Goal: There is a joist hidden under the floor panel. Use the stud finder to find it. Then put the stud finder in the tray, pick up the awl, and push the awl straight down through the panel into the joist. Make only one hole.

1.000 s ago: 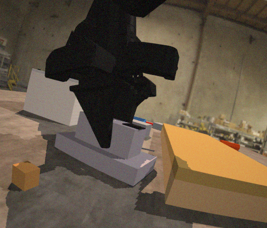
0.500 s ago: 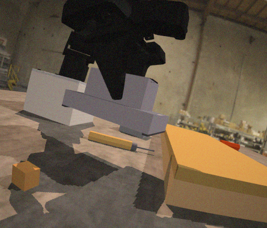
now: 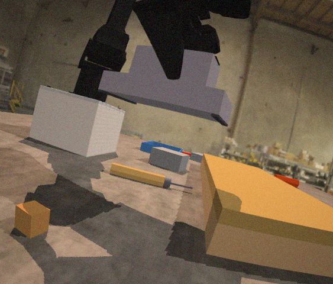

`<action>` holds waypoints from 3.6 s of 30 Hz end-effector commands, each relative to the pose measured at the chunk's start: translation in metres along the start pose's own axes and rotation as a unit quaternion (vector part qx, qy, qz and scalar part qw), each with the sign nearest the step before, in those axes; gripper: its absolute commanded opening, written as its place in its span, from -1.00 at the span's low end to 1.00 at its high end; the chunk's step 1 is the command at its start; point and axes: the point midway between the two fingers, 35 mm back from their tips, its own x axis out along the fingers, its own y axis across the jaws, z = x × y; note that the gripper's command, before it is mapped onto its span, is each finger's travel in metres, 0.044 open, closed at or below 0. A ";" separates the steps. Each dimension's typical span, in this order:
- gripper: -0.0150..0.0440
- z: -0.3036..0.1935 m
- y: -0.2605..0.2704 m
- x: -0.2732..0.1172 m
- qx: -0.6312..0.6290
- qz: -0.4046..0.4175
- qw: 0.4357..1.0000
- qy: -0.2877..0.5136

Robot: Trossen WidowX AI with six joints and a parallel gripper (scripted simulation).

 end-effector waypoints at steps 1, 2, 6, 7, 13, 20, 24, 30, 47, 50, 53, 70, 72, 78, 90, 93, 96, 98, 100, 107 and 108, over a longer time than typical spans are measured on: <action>-0.49 0.019 -0.001 -0.001 -0.013 0.002 1.000 -0.003; -0.49 0.023 -0.001 -0.001 -0.017 0.003 1.000 -0.003; -0.49 0.042 0.001 0.001 -0.032 0.007 0.999 -0.004; -0.49 0.047 0.002 0.002 -0.036 0.008 0.999 -0.004; -0.49 0.076 0.007 0.006 -0.059 0.015 0.998 -0.006; -0.49 0.108 0.017 0.012 -0.086 0.023 0.996 -0.007; -0.49 0.126 0.024 0.016 -0.101 0.027 0.994 -0.008; -0.49 0.146 0.034 0.022 -0.118 0.032 0.992 -0.009; -0.49 0.139 0.034 0.053 -0.118 0.033 0.992 -0.009; -0.49 0.137 0.034 0.059 -0.118 0.033 0.992 -0.009; -0.49 0.135 0.034 0.065 -0.118 0.033 0.992 -0.009; -0.49 0.127 0.034 0.091 -0.118 0.033 0.992 -0.009; -0.49 0.126 0.034 0.094 -0.118 0.033 0.992 -0.009; -0.49 0.125 0.034 0.098 -0.118 0.033 0.992 -0.009; -0.49 0.122 0.049 0.097 -0.118 0.033 0.992 -0.009; -0.49 0.120 0.055 0.097 -0.118 0.034 0.992 -0.009; -0.49 0.119 0.060 0.097 -0.118 0.034 0.992 -0.009; -0.49 0.118 0.064 0.096 -0.118 0.034 0.992 -0.009; -0.49 0.117 0.068 0.096 -0.118 0.034 0.992 -0.009; -0.49 0.114 0.082 0.095 -0.118 0.035 0.992 -0.009; -0.49 0.113 0.083 0.095 -0.118 0.035 0.992 -0.009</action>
